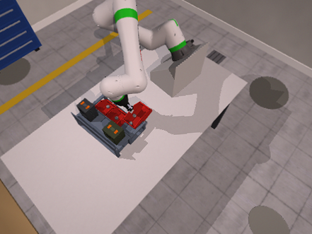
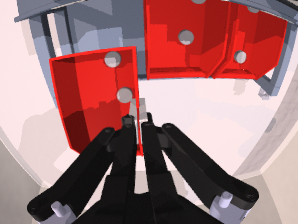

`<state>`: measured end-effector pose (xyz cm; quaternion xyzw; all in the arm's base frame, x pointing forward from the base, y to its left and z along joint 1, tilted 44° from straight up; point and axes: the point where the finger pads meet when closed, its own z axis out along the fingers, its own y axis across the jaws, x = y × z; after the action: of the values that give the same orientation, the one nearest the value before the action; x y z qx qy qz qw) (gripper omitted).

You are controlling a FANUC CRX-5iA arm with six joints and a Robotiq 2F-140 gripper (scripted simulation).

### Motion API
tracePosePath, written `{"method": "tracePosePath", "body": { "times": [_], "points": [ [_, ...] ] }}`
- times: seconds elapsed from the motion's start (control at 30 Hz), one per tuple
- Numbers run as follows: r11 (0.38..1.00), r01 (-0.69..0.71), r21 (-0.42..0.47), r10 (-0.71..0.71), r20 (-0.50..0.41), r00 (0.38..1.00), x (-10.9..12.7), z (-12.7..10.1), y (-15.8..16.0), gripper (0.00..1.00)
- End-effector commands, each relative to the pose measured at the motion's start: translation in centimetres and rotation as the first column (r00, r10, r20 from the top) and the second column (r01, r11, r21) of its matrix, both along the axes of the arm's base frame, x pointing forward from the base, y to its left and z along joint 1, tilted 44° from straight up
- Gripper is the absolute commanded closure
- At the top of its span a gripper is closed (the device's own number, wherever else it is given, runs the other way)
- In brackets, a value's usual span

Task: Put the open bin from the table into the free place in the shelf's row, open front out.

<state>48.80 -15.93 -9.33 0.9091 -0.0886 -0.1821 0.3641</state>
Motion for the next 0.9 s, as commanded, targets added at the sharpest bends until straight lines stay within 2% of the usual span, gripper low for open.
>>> {"method": "tracePosePath", "body": {
  "times": [0.0, 0.87],
  "points": [
    [1.000, 0.000, 0.000, 0.000, 0.000, 1.000, 0.2, 0.0, 0.0, 1.00],
    [1.000, 0.000, 0.000, 0.000, 0.000, 1.000, 1.3, -0.1, -0.1, 1.00]
  ]
}}
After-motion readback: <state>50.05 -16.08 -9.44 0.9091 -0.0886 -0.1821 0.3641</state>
